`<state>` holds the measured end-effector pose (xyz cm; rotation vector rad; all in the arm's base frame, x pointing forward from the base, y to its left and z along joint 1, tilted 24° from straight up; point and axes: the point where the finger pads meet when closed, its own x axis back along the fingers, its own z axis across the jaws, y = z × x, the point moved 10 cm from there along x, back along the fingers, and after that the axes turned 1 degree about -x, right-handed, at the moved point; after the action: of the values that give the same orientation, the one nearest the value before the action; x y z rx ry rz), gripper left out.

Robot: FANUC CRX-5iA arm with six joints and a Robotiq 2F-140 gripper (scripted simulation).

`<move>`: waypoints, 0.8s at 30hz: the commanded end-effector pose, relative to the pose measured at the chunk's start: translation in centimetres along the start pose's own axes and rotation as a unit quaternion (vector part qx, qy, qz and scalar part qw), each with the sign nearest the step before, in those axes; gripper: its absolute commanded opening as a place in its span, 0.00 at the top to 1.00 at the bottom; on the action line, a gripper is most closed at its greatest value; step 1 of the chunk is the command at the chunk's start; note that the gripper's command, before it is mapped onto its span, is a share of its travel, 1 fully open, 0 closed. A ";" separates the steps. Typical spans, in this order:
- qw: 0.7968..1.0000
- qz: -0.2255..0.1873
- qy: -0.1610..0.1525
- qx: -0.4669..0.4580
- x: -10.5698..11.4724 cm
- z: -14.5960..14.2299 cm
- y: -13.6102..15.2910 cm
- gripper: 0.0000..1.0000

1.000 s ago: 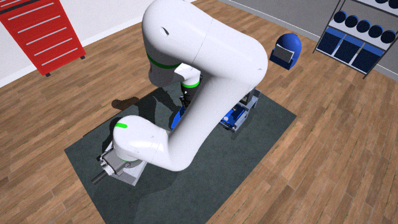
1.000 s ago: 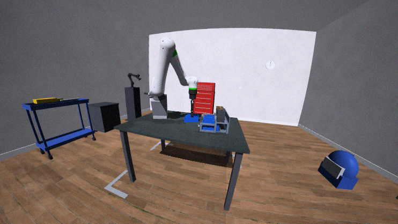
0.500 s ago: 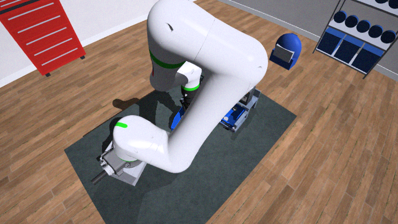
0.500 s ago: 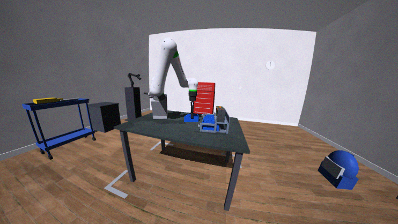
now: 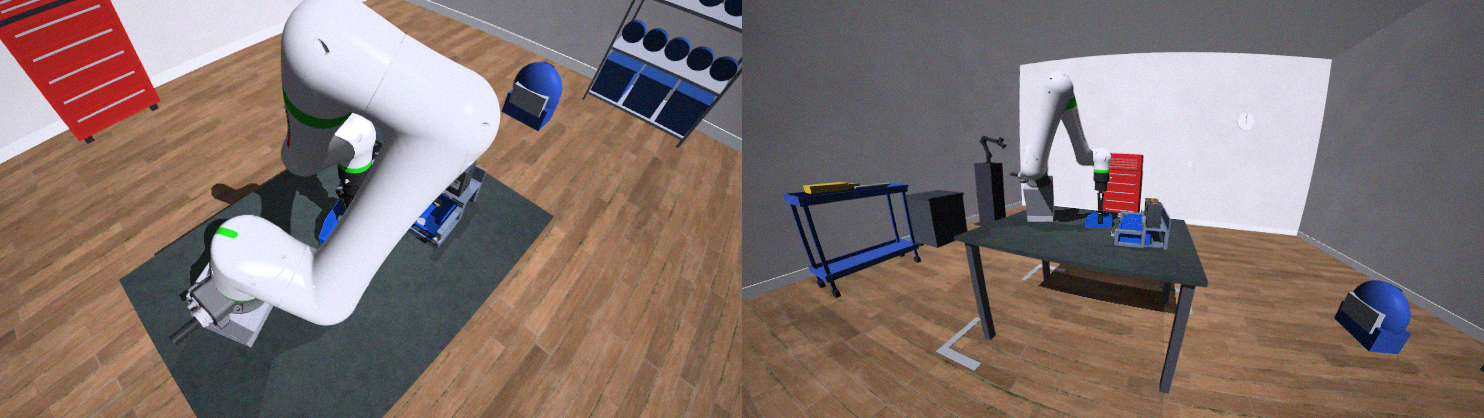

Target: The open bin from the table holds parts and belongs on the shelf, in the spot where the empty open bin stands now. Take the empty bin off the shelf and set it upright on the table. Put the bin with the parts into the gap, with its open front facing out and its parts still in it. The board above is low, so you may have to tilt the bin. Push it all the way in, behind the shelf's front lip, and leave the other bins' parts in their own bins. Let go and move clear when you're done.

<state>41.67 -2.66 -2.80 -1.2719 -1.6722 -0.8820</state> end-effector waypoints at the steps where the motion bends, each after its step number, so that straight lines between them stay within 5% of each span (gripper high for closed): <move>1: 1.000 -0.001 0.000 0.000 -0.1 0.0 0.0 0.76; 20: 1.000 -0.001 0.000 0.000 -0.2 0.0 0.0 0.76; 21: 1.000 -0.001 0.000 0.000 -0.2 0.0 0.0 0.90; 24: 1.000 -0.001 0.000 0.000 -0.2 0.0 0.0 0.90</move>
<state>41.70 -2.74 -3.00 -1.2718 -1.6723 -0.8820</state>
